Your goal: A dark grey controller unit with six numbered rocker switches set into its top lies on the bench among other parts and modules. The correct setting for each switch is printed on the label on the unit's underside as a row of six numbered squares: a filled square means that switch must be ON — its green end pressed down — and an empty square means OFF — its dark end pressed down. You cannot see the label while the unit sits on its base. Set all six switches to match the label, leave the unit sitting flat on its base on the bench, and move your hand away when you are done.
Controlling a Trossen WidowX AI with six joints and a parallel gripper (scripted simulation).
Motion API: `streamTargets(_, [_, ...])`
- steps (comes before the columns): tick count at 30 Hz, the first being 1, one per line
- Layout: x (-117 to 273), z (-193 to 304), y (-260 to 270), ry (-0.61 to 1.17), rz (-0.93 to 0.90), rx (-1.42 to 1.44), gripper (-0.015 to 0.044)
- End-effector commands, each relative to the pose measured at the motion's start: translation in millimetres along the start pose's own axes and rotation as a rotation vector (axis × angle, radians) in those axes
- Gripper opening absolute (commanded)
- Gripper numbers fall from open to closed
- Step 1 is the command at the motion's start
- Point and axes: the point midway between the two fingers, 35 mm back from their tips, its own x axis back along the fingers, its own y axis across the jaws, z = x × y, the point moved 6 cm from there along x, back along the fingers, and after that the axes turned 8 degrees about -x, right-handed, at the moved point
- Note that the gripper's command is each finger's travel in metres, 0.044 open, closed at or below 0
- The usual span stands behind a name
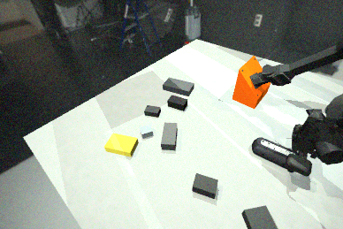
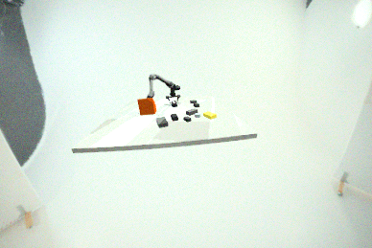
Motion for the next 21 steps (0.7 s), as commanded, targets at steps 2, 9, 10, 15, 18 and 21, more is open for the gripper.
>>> streamTargets(2, [1, 2, 0, 0.001, -0.001, 0.0, 0.044])
streamTargets(9, [39, 58, -7, 0.002, -0.002, -0.001, 0.044])
streamTargets(10, [40, 59, -7, 0.001, -0.001, -0.002, 0.044])
streamTargets(15, [40, 59, -7, 0.001, -0.001, -0.002, 0.044])
streamTargets(18, [40, 59, -7, 0.001, -0.001, -0.002, 0.044])
streamTargets(21, [40, 59, -7, 0.001, -0.001, -0.002, 0.044])
